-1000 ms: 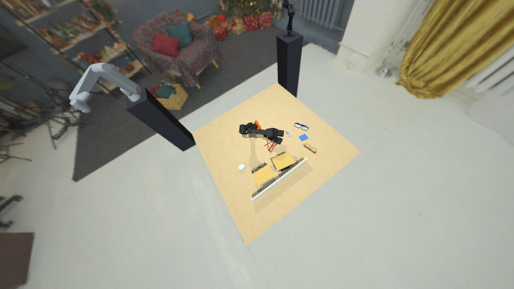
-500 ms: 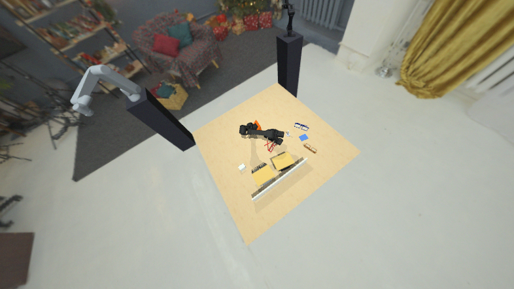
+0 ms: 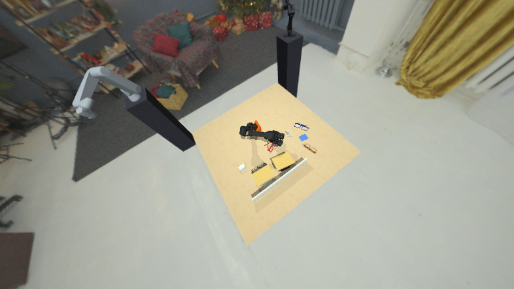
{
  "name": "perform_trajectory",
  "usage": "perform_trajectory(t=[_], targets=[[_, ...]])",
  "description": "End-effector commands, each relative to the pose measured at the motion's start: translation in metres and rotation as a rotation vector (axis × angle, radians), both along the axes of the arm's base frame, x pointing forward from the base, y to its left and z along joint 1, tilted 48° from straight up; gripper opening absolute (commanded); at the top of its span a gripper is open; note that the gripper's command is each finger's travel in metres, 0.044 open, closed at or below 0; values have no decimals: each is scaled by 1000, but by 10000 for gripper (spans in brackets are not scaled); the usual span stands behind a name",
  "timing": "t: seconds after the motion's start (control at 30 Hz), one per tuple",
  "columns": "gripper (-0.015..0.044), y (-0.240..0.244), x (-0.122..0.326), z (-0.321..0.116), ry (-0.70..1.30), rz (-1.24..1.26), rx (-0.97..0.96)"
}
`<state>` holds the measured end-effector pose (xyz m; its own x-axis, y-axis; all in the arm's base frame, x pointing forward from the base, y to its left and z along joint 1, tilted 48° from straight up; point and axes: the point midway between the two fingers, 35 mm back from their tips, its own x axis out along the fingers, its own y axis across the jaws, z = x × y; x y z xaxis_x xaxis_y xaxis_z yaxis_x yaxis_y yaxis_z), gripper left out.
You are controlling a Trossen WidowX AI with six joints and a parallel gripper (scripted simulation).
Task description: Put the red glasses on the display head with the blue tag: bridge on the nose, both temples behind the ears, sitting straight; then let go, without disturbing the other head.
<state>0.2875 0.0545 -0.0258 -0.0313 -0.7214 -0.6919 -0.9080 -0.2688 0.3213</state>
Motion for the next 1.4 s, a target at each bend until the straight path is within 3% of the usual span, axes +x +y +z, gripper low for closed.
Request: perform_trajectory(t=[0.0, 0.87, 1.37], targets=[[120, -7, -1, -7, 11, 5, -11], [120, -20, -6, -15, 11, 5, -13], [20, -19, -4, -16, 10, -2, -8]])
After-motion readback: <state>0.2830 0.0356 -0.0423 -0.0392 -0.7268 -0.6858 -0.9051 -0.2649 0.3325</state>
